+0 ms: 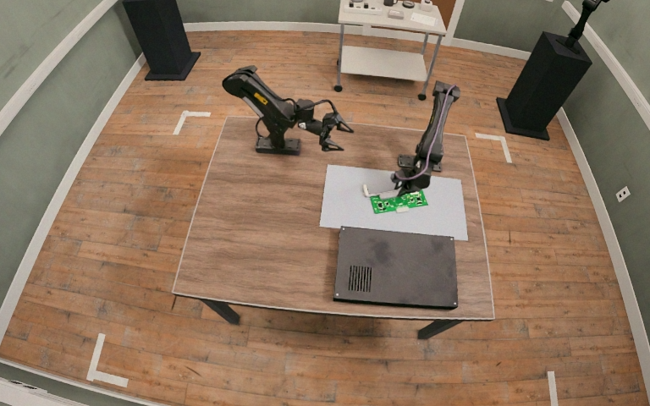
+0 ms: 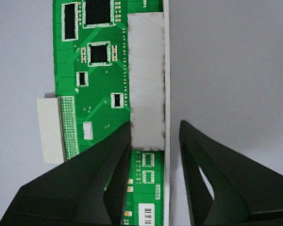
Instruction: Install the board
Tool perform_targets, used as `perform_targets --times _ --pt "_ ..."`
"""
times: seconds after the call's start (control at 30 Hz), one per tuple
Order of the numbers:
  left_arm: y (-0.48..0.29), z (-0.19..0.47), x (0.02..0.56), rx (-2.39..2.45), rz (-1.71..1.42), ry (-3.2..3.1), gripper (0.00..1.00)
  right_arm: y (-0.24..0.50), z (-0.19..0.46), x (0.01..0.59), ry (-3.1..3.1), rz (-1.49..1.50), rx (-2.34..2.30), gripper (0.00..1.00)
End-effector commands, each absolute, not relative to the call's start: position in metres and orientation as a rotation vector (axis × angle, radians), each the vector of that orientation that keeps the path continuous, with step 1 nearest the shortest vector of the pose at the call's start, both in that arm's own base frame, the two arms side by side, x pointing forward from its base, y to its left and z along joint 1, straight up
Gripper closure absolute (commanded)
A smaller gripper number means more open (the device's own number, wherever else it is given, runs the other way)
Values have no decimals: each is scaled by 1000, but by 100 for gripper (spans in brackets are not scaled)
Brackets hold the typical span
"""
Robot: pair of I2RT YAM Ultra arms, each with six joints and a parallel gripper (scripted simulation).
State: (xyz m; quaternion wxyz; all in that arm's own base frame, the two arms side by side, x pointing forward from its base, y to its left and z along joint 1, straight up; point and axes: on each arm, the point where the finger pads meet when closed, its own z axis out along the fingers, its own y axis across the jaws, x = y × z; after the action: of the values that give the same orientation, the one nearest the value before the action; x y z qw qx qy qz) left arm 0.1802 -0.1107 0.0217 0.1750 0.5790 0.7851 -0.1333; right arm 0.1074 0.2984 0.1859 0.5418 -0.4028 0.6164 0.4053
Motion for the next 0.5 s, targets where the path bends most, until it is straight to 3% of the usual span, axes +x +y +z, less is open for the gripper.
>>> perform_targets --times 0.0,0.4,0.47 --pt "-113 17 179 1648 -392 2233 65 297 190 102 1436 983 -959 0" --pt "-112 20 180 1647 -387 2229 82 299 193 105 1437 979 -953 0" --pt "-112 20 180 1647 -387 2229 100 299 193 105 1437 979 -953 0"
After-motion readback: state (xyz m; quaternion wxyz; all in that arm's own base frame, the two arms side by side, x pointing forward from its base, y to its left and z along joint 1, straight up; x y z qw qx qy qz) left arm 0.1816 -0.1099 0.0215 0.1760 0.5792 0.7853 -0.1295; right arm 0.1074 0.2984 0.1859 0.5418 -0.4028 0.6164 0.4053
